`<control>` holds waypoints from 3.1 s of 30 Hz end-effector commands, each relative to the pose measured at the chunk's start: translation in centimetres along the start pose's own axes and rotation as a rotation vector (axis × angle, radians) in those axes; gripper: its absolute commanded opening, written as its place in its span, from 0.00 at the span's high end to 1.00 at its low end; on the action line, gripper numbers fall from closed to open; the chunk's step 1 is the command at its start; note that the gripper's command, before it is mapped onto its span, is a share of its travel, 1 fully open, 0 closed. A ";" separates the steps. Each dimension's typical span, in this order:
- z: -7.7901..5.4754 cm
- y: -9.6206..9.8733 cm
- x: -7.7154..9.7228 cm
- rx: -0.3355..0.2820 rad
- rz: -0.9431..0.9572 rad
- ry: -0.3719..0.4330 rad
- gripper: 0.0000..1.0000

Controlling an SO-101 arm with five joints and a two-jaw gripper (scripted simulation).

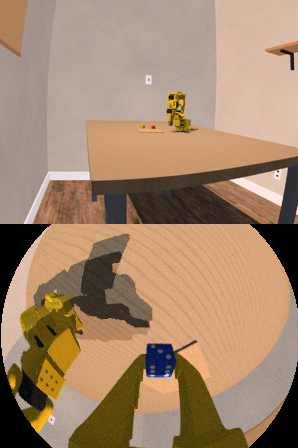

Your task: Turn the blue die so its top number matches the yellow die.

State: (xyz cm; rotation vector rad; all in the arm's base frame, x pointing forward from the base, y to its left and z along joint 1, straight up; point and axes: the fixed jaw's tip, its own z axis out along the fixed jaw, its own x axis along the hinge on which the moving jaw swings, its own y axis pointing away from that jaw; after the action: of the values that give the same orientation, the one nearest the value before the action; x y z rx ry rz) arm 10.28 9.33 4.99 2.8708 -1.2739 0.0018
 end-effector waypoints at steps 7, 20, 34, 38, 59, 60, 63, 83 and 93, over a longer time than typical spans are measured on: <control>-0.9 -1.0 -0.1 0.078 -0.011 -0.002 1.00; -0.3 -1.0 -0.1 0.078 -0.011 -0.002 1.00; 0.3 -1.1 -0.1 0.078 -0.011 -0.002 1.00; 0.3 -1.1 -0.1 0.078 -0.011 -0.002 1.00; 0.9 -1.1 -0.1 0.078 -0.011 -0.002 1.00; 1.0 -1.1 -0.1 0.078 -0.011 -0.002 1.00; 1.2 -1.1 -0.1 0.078 -0.011 -0.002 1.00; 2.0 -1.2 -0.1 0.078 -0.011 -0.002 1.00; 2.2 -1.2 -0.1 0.078 -0.011 -0.002 1.00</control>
State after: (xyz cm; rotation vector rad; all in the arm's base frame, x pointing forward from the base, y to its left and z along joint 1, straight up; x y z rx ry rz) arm 10.37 9.41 2.12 2.8795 -1.2772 0.0082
